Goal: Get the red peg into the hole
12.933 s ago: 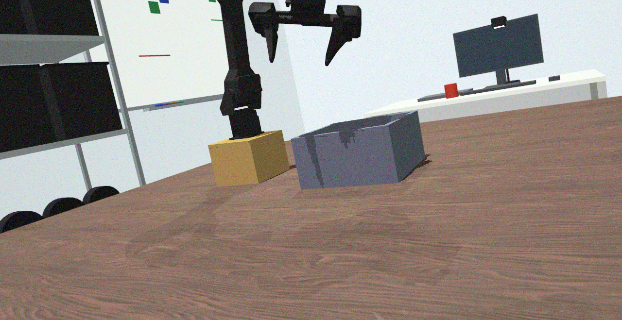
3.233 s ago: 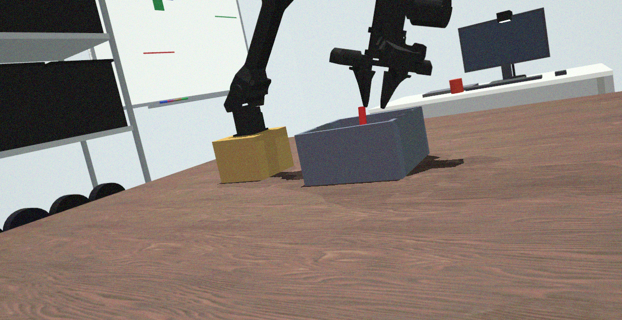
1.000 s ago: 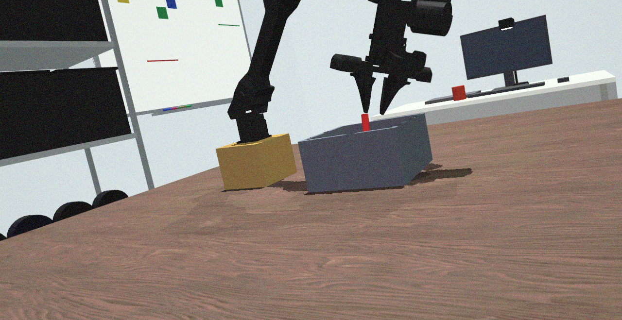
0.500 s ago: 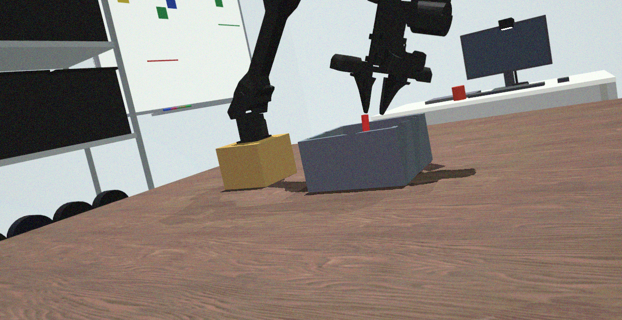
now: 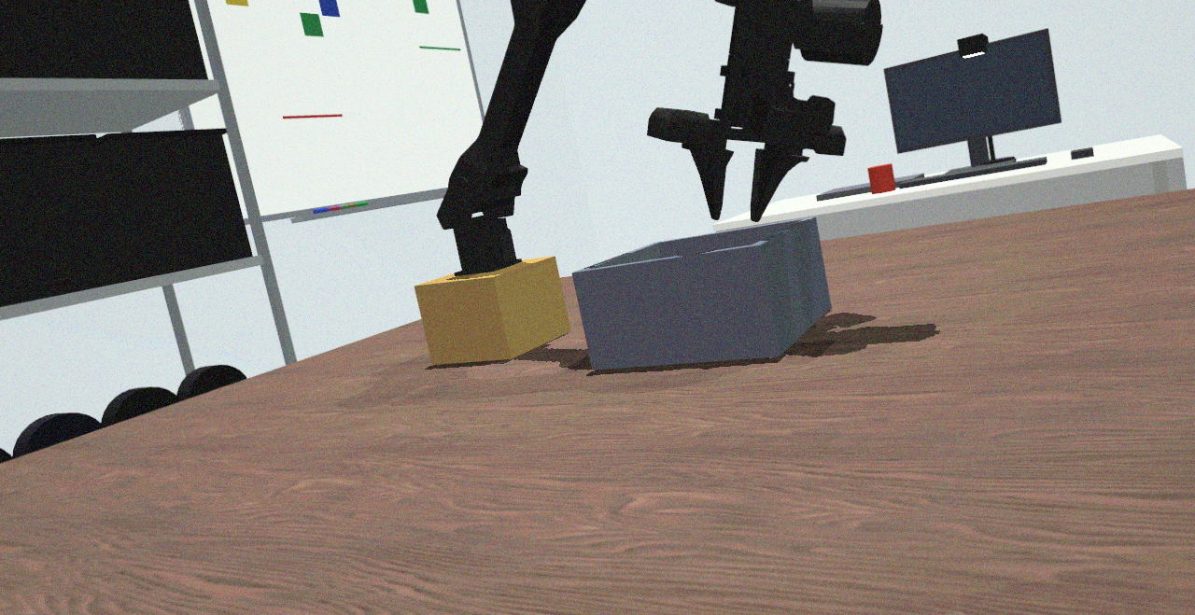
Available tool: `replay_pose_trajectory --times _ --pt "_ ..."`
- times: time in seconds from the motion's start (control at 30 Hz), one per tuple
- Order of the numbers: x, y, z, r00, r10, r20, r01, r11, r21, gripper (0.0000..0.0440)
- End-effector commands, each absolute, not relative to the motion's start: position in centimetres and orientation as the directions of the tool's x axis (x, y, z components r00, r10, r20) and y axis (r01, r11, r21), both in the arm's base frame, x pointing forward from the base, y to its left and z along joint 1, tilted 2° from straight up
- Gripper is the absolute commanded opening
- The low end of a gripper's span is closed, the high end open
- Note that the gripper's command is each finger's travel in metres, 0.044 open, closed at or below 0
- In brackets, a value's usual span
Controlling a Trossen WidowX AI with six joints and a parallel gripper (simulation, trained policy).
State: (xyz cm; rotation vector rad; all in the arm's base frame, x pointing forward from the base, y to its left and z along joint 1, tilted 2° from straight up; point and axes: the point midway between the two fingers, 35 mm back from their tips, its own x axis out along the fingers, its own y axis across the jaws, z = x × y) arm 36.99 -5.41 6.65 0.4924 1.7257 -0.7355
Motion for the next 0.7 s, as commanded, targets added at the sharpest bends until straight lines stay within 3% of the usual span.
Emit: replay_pose_trajectory --times 0.0,0.27,0.67 --pt "37.9 -5.2 6.3 -0.264 -0.024 -0.964 0.664 0.72 -0.2 0.0252" --pt "39.4 -4.5 5.9 -0.255 0.035 -0.966 0.697 0.699 -0.159 0.044" --pt "42.3 -3.4 5.8 -0.177 0.096 -0.98 0.719 0.692 -0.063 0.044"
